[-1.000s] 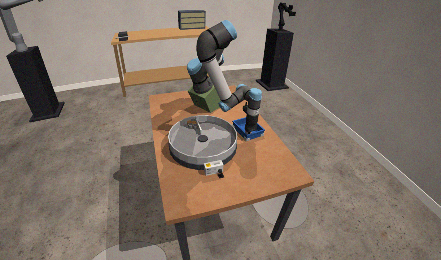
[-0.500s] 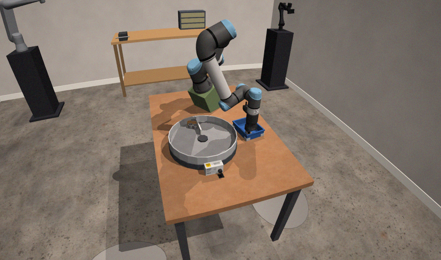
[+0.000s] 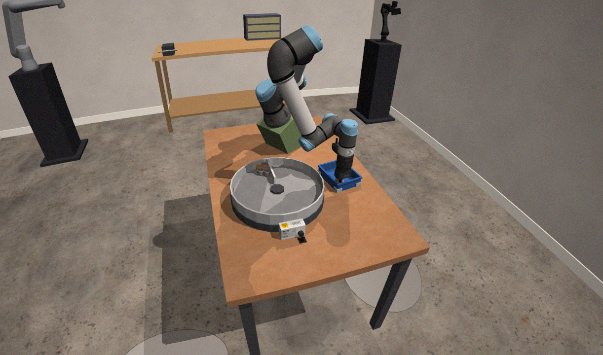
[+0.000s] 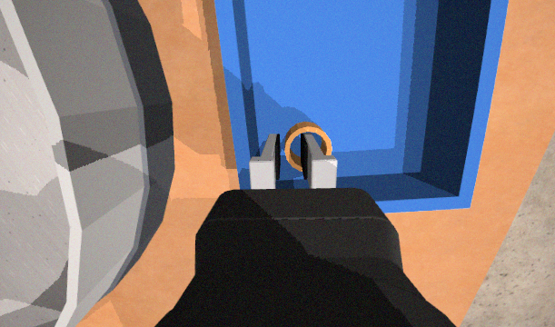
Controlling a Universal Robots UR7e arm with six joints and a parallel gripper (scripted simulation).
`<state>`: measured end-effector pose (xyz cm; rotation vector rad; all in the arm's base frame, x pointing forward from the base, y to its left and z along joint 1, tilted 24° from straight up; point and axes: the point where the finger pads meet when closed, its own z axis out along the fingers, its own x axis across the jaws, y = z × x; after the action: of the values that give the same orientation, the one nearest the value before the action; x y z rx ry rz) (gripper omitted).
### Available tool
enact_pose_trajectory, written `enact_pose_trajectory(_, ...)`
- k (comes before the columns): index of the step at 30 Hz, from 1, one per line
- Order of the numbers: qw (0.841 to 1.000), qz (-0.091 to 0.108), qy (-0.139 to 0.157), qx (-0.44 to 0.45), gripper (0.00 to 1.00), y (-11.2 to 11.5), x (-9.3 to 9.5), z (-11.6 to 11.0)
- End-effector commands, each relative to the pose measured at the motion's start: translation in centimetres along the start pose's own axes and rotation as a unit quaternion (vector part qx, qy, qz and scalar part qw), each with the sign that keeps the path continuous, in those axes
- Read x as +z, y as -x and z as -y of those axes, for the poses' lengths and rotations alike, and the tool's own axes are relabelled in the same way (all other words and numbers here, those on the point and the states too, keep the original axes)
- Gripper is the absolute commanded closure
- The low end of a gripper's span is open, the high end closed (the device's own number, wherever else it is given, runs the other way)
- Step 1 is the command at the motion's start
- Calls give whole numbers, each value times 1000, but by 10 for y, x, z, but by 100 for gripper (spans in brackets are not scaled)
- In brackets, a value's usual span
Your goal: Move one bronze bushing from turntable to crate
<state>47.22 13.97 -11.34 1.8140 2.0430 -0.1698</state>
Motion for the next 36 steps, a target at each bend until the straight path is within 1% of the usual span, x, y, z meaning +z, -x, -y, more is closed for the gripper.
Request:
enact_pose_trajectory(1,1000,0,1,-1,58,-1,-2,0)
enact_pose_trajectory(6,1000,0,1,0,58,0,-6,0)
enact_pose_trajectory(19,1000,0,0,1,58,1,-6,-1)
enact_pose_trajectory(23,1000,0,0,1,58,1,-10,-1)
enact_pose_trajectory(36,1000,0,0,2,58,2,-10,-2)
